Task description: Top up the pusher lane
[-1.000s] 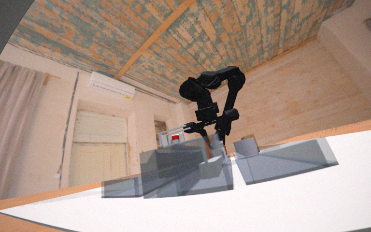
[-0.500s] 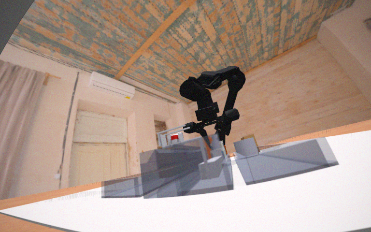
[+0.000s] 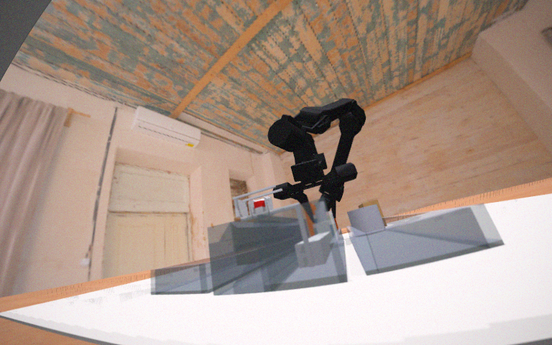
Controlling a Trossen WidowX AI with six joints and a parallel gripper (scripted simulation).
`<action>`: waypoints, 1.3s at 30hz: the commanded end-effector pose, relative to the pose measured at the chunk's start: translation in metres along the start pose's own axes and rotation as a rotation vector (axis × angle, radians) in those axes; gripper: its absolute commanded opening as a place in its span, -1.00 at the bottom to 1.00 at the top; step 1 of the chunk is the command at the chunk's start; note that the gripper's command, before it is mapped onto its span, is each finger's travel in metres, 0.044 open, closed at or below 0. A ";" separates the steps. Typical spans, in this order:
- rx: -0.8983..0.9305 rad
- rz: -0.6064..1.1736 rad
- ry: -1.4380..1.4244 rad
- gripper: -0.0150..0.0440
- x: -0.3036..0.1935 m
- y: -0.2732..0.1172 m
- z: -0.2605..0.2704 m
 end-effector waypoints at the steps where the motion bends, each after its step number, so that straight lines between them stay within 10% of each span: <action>1: 0.004 -0.018 -0.012 -0.49 0.005 0.000 0.001; 39: 0.005 -0.018 -0.012 -0.49 0.003 0.012 0.002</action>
Point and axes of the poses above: the point midway between the two fingers, 35 mm back from their tips, its own y axis out along the fingers, its own z axis across the jaws, x = y × z, the point moved 4 cm from there along -y, back along the fingers, and after that the axes turned 3 degrees about -y, right-handed, at the moved point
